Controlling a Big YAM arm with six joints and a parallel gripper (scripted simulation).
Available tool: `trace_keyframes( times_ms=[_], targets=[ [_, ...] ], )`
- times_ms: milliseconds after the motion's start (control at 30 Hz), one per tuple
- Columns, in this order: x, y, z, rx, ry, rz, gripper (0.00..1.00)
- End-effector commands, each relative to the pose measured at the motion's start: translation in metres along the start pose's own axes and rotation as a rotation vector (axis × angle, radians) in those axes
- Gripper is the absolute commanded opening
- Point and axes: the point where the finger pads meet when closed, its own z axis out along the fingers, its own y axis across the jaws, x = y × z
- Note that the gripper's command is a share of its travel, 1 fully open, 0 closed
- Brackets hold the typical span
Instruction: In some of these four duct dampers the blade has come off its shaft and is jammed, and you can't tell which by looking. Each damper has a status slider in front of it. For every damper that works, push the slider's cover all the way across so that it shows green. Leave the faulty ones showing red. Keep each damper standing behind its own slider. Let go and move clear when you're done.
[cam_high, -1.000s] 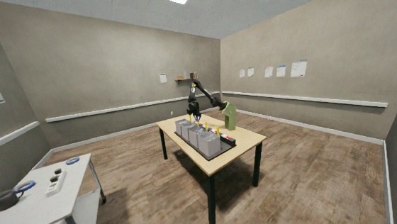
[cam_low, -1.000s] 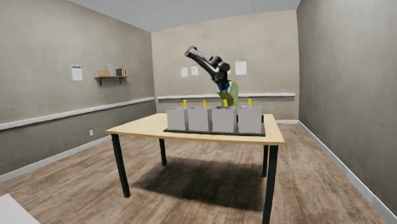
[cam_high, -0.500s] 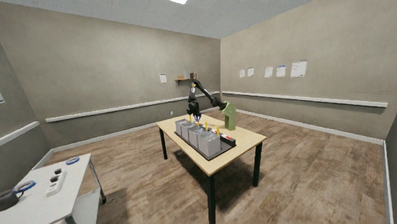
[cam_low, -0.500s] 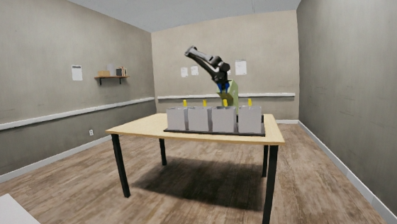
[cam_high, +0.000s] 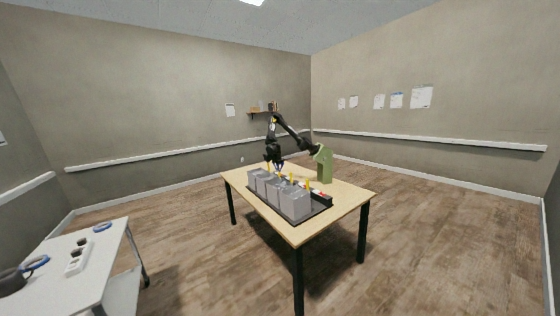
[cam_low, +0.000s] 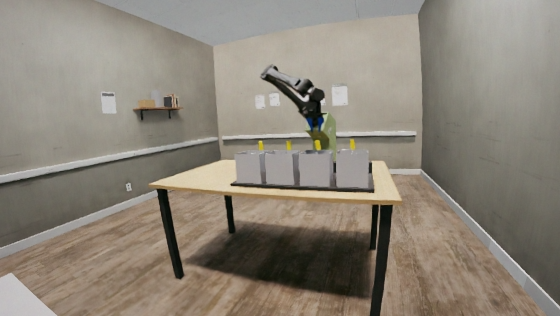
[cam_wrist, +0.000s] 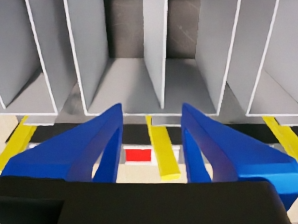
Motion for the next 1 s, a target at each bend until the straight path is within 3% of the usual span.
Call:
trace_keyframes(
  times_ms=[0, 367, 700, 967],
  targets=[
    [-0.005, -0.001, -0.005, -0.005, -0.01, 0.013, 0.36],
    [0.005, -0.006, -0.003, -0.018, -0.016, 0.013, 0.36],
    [0.12, -0.031, 0.021, -0.163, -0.015, 0.013, 0.36],
    [0.108, -0.023, 0.016, -0.185, -0.03, 0.008, 0.36]
  ],
)
